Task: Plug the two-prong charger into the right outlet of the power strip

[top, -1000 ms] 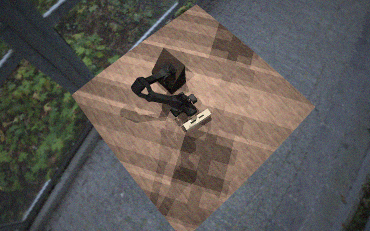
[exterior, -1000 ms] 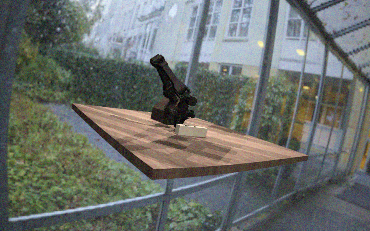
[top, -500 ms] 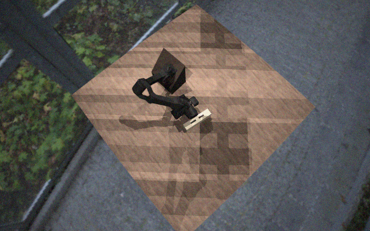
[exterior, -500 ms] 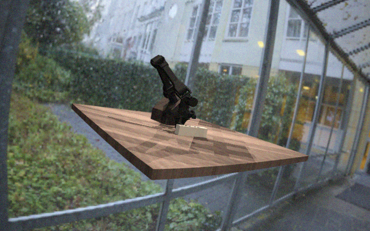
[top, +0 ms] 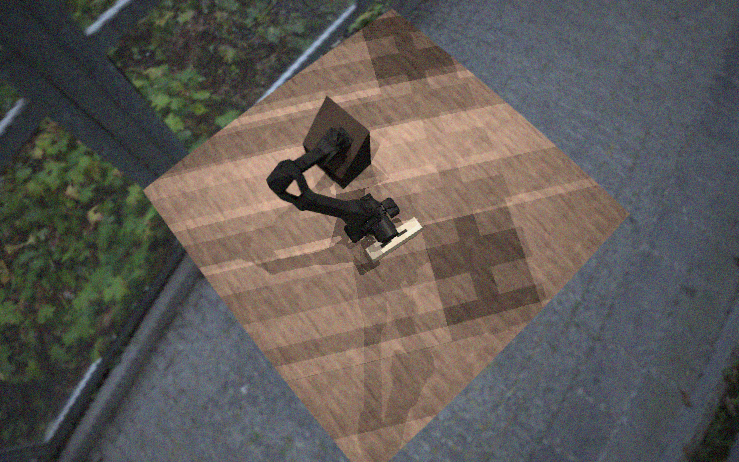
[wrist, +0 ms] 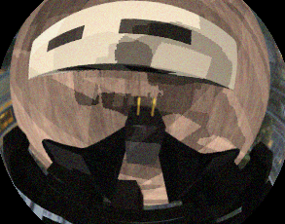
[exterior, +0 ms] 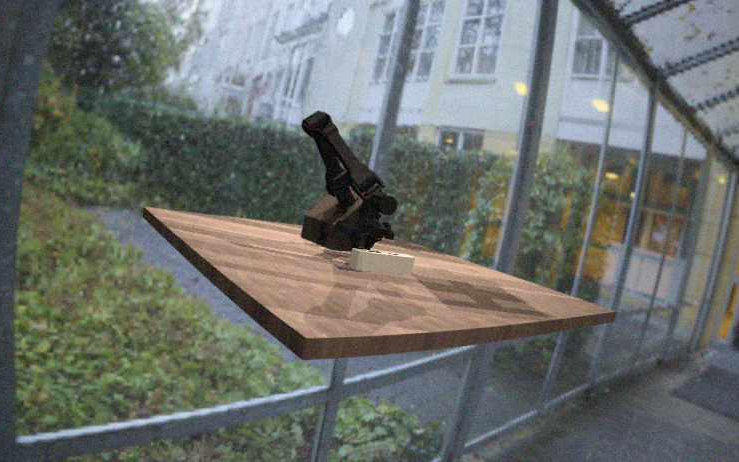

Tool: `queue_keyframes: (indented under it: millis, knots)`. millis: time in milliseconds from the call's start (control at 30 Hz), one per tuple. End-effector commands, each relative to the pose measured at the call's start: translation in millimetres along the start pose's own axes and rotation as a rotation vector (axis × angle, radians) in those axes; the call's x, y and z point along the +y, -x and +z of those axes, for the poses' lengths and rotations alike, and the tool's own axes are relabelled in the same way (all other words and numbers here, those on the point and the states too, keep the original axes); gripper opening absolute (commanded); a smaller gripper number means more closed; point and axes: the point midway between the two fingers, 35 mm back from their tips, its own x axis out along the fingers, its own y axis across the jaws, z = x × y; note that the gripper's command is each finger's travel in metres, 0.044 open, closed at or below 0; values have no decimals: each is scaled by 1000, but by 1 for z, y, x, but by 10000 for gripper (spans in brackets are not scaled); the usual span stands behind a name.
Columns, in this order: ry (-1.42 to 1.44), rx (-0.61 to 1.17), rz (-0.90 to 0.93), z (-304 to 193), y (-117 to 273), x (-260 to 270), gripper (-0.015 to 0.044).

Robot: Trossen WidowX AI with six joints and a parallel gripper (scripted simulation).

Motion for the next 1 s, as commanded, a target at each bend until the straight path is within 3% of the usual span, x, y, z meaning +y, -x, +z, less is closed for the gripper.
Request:
queue_keyframes:
  millis: [0, 967]
  knots:
    - [-10, 4, 5, 5, -1, 1, 0]
    - [-19, 4, 6, 13, -2, 2, 0]
